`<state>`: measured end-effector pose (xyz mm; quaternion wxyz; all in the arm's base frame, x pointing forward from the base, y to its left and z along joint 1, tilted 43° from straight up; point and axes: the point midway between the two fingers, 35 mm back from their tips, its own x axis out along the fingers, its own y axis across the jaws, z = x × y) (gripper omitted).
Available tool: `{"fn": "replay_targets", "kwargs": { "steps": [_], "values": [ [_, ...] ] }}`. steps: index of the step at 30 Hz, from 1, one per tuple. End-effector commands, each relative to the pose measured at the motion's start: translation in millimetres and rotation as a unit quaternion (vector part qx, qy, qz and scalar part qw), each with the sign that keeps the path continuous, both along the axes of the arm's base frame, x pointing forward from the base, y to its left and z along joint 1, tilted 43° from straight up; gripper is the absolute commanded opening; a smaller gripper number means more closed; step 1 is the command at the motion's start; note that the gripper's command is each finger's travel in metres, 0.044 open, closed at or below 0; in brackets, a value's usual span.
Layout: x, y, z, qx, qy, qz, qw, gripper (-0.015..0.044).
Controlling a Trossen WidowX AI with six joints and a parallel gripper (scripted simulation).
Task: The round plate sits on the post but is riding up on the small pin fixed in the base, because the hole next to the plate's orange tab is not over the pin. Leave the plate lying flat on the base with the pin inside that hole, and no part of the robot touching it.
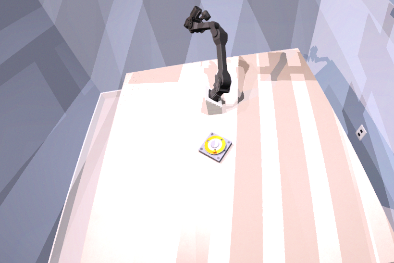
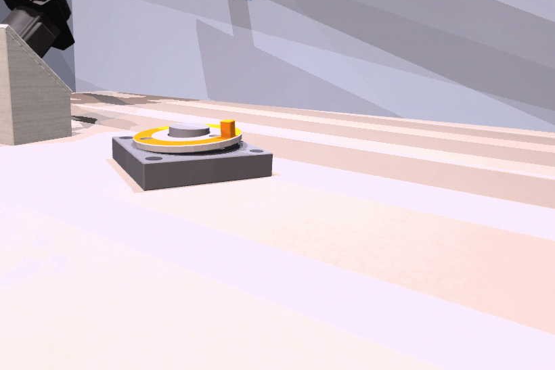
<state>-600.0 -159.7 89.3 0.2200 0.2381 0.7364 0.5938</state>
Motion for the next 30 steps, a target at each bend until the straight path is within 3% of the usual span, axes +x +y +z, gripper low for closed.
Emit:
{"fn": "replay_targets", "kwargs": {
  "steps": [1,4,10,15,18,24,26,30],
  "values": [
    [1.1,-5.5,-0.5,0.005,-0.006,0.007,1.0,0.0374],
    [20.6,-77.1,-8.4,0.068,-0.073,0.106,0.989,0.0295],
    [51.6,-147.4,-18.9,0.14,-0.133,0.207,0.959,0.0137],
    [118.6,-242.9,-40.3,0.255,-0.204,0.356,0.875,0.0006],
    [148.6,-273.3,-47.9,0.297,-0.223,0.406,0.835,0.0],
    [258.2,-349.6,-70.4,0.428,-0.253,0.544,0.676,0.0],
    [279.0,-359.5,-74.0,0.448,-0.254,0.564,0.646,0.0],
    [367.0,-389.2,-88.4,0.525,-0.247,0.632,0.514,0.0]
  ]
}}
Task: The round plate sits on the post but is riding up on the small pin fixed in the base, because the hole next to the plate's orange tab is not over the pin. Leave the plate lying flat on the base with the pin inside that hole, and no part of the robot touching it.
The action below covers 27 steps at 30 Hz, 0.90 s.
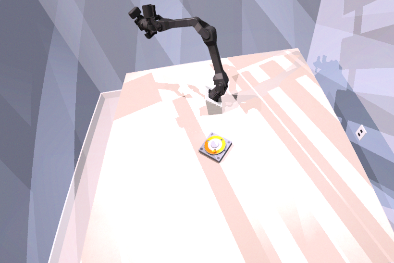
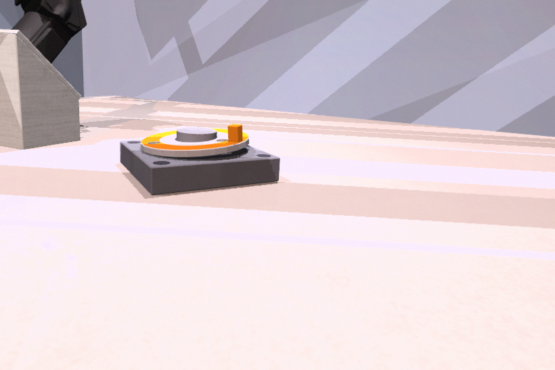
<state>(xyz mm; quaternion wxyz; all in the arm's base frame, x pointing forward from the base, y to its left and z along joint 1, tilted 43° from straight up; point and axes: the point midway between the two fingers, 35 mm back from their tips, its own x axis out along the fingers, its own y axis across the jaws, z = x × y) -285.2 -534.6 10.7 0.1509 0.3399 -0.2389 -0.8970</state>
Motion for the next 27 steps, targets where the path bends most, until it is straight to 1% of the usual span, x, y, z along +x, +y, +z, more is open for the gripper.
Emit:
{"fn": "replay_targets", "kwargs": {
  "steps": [1,2,3,4,6,10,11,12,14,18,19,20,22,26,27],
  "values": [
    [71.7,-18.3,-12.8,0.071,-0.011,0.115,0.991,0.0],
    [91.9,-21.7,-15.8,0.089,-0.014,0.147,0.985,0.0],
    [97.4,-22.4,-16.8,0.093,-0.014,0.154,0.984,0.0],
    [113.9,-24.2,-19.8,0.104,-0.017,0.177,0.979,0.0],
    [168.5,-26.0,-29.3,0.142,-0.025,0.249,0.958,0.0],
    [246.1,-18.0,-41.8,0.195,-0.032,0.353,0.915,0.0],
    [251.2,-17.0,-42.6,0.199,-0.032,0.362,0.91,0.0],
    [266.6,-13.8,-44.7,0.212,-0.031,0.386,0.897,0.0],
    [321.0,2.3,-51.9,0.255,-0.028,0.473,0.843,0.0],
    [392.5,35.6,-59.9,0.307,-0.021,0.585,0.75,0.0],
    [397.1,38.3,-60.4,0.31,-0.02,0.592,0.744,0.0],
    [410.6,46.8,-61.6,0.319,-0.019,0.613,0.723,0.0],
    [455.3,80.1,-64.9,0.347,-0.012,0.682,0.644,0.0],
    [510.6,135.8,-67.0,0.377,-0.002,0.767,0.52,0.0],
    [513.7,139.5,-67.0,0.378,-0.002,0.771,0.512,0.0]
  ]
}}
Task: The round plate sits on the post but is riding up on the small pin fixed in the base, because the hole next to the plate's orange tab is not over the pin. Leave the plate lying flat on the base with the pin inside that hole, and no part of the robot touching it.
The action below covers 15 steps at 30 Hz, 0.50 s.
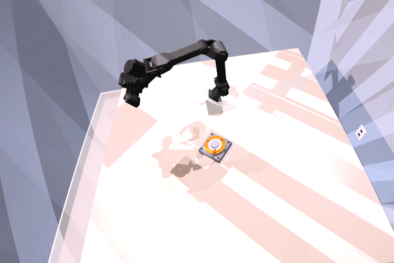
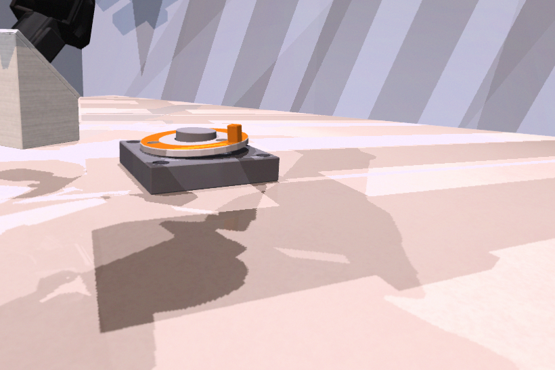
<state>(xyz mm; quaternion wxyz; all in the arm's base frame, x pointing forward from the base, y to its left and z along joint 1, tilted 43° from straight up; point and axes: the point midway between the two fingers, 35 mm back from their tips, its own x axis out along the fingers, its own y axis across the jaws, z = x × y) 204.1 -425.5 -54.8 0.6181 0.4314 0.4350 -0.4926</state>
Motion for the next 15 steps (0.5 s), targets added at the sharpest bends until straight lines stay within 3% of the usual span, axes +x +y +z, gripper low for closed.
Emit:
{"fn": "replay_targets", "kwargs": {
  "steps": [1,7,9,15],
  "values": [
    [33.5,41.8,-1.6,0.04,-0.003,0.1,0.994,0.0],
    [99.1,158.5,4.8,0.135,-0.026,0.343,0.929,0.0],
    [104.9,174.9,6.5,0.147,-0.03,0.372,0.916,0.0],
    [127.7,304.6,27.7,0.238,-0.07,0.577,0.778,0.0]
  ]
}}
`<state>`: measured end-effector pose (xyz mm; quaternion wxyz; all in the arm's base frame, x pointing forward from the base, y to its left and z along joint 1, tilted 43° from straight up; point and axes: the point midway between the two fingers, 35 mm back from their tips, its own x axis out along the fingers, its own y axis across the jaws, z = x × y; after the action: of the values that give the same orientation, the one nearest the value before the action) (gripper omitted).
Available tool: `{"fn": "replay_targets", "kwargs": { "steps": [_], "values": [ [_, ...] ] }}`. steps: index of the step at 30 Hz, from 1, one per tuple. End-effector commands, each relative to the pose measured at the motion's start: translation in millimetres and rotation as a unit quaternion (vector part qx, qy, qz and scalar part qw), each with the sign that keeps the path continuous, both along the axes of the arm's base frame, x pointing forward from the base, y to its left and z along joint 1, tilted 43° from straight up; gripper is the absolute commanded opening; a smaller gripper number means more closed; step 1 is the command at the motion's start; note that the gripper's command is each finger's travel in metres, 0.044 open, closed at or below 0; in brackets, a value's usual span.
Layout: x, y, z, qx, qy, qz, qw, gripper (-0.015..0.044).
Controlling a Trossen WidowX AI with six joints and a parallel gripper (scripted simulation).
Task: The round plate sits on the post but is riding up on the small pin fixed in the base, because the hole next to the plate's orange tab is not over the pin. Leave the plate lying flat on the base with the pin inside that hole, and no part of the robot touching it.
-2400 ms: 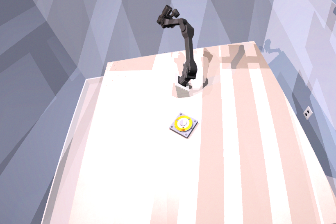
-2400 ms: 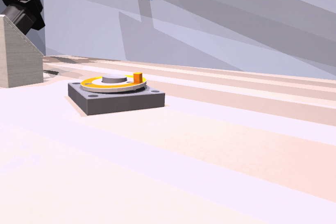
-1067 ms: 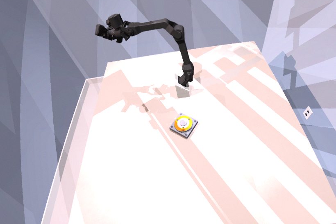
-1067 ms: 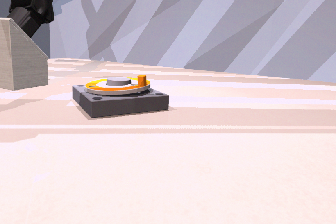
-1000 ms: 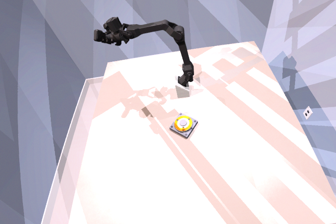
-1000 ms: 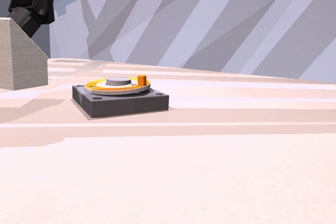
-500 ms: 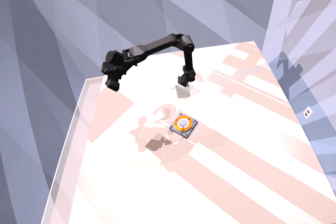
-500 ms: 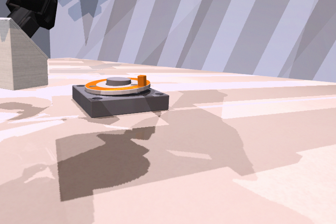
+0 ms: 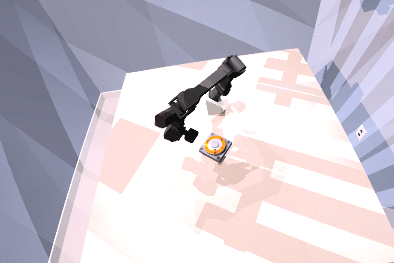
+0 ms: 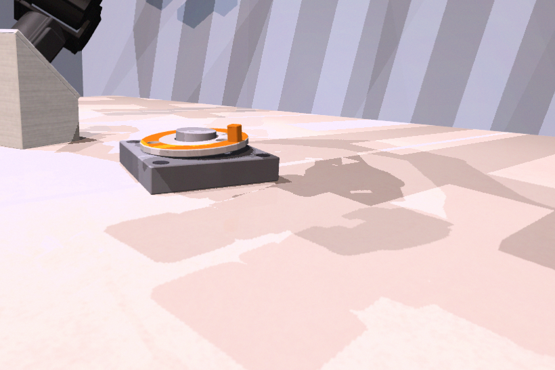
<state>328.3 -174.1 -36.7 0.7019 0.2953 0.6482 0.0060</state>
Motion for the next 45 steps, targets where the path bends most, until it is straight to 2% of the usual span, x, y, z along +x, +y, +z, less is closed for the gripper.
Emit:
{"fn": "replay_targets", "kwargs": {
  "steps": [1,5,7,13,21,45],
  "values": [
    [3.7,57.5,10.5,0.052,-0.016,0.101,0.993,0.0],
    [-2.2,136.2,30.5,0.13,-0.041,0.233,0.963,0.0],
    [-5.0,151.9,35.2,0.147,-0.047,0.258,0.954,0.0],
    [-3.8,156.4,33.9,0.147,-0.047,0.258,0.954,0.0],
    [-5.4,187.1,3.5,0.148,-0.047,0.258,0.954,0.0],
    [-4.1,209.1,21.9,0.148,-0.047,0.258,0.954,0.0]
  ]
}}
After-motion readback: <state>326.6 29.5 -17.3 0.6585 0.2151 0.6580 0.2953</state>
